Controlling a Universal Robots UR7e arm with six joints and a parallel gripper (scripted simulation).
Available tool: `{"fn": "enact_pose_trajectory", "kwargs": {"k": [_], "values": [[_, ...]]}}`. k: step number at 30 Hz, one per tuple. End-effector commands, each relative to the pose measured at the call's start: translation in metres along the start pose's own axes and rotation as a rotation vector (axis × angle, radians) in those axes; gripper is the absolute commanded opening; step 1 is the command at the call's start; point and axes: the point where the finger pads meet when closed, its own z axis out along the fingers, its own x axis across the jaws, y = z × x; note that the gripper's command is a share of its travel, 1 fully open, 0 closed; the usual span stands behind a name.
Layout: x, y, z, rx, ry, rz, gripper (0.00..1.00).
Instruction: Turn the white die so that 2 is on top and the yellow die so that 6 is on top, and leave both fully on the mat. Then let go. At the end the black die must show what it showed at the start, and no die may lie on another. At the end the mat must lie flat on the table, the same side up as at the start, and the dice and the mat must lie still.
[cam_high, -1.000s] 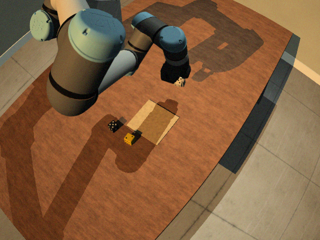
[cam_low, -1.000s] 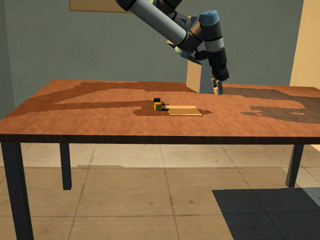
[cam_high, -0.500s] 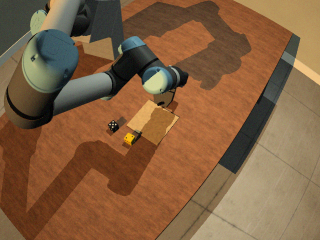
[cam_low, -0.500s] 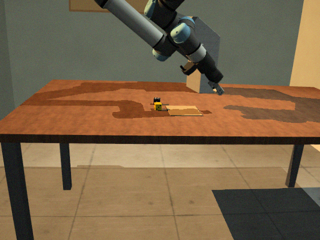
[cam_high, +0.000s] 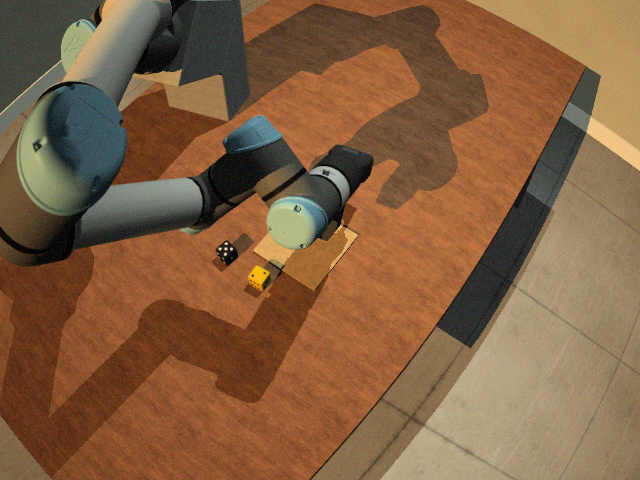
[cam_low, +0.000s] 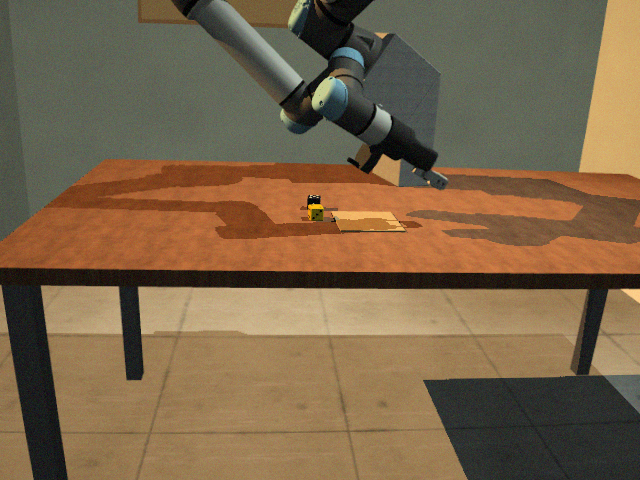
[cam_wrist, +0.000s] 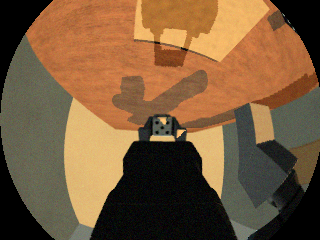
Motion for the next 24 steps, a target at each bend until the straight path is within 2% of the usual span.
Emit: {"fn": "enact_pose_trajectory", "kwargs": {"k": [1,11,24], "values": [[0.000,0.001,-0.001,-0.023,-0.001,-0.001,0.57],[0.000,-0.003,0.002,-0.024,0.007,-0.004,0.57],[0.000,-0.032,0.018,-0.024,0.008,-0.005,0.57]]}}
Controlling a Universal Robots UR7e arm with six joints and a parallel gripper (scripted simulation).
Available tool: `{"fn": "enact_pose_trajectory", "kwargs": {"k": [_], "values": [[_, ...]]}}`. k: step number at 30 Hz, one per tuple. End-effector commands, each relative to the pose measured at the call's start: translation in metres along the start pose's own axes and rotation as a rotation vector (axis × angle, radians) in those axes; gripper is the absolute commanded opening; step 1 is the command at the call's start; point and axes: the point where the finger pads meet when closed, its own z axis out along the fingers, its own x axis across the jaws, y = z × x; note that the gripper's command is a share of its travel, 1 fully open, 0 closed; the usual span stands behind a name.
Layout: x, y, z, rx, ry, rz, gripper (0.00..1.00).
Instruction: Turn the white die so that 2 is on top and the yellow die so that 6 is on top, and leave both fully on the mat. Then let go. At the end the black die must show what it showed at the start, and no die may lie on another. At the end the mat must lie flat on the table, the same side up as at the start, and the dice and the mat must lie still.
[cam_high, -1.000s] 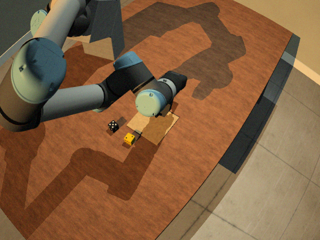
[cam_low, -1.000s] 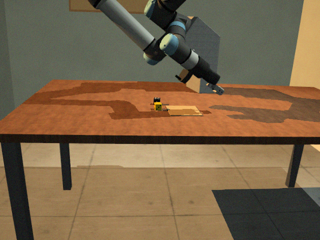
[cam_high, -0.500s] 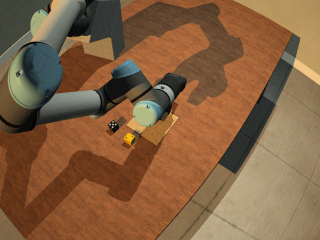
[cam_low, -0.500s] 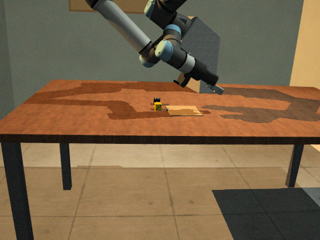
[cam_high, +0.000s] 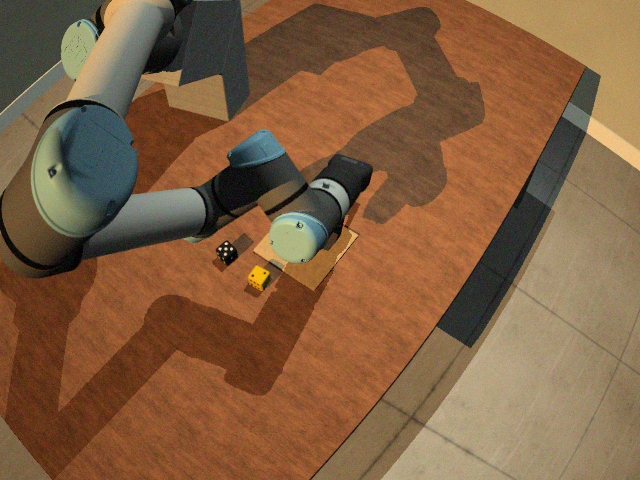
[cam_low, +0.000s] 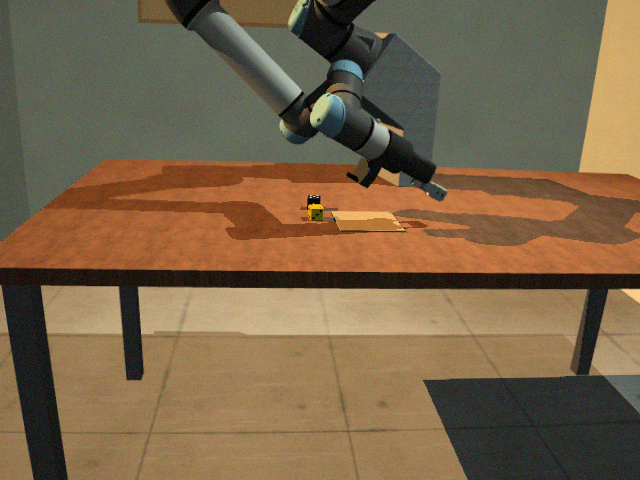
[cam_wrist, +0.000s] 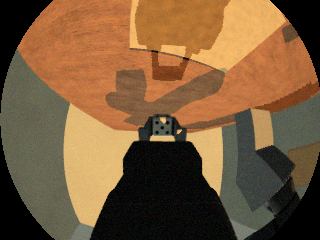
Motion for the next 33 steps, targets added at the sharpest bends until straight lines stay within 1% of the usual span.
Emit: {"fn": "enact_pose_trajectory", "kwargs": {"k": [1,7,12,33], "values": [[0.000,-0.013,0.007,0.000,0.000,-0.001,0.57],[0.000,-0.029,0.016,0.000,0.000,-0.001,0.57],[0.000,-0.037,0.020,0.000,0.000,-0.001,0.57],[0.000,-0.038,0.021,0.000,0.000,-0.001,0.57]]}}
